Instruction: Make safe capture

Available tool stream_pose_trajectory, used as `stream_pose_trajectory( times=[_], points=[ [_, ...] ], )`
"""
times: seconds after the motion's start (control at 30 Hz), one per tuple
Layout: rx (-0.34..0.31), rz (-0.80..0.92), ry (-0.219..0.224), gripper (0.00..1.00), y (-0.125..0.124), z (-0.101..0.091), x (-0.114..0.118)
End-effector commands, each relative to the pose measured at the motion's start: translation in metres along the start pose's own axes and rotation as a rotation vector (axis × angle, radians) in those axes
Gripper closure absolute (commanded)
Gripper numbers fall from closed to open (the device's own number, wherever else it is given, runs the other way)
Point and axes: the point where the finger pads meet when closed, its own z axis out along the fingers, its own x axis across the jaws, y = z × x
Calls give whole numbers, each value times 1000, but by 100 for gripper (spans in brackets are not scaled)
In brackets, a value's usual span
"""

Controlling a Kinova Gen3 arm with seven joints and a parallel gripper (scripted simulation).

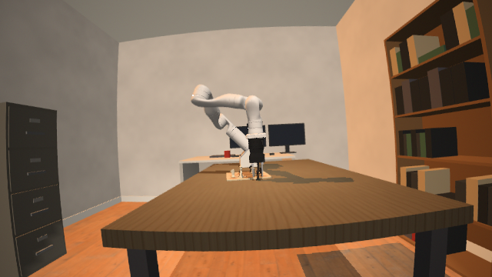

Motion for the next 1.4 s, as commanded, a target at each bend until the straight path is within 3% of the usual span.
stream_pose_trajectory(
  times=[0.0,0.27,0.33,0.6,0.8,0.83,1.37],
  points=[
    [7,0,-3,27,-2,-10,-1],
    [7,0,-3,27,-2,-50,-1],
    [7,0,-3,27,-2,-50,-1],
    [7,0,-3,27,-2,-83,-1],
    [7,0,-3,27,-2,-88,-1],
    [7,0,-3,0,-2,-88,-1],
    [7,0,-3,0,-2,-88,-1]
  ],
)
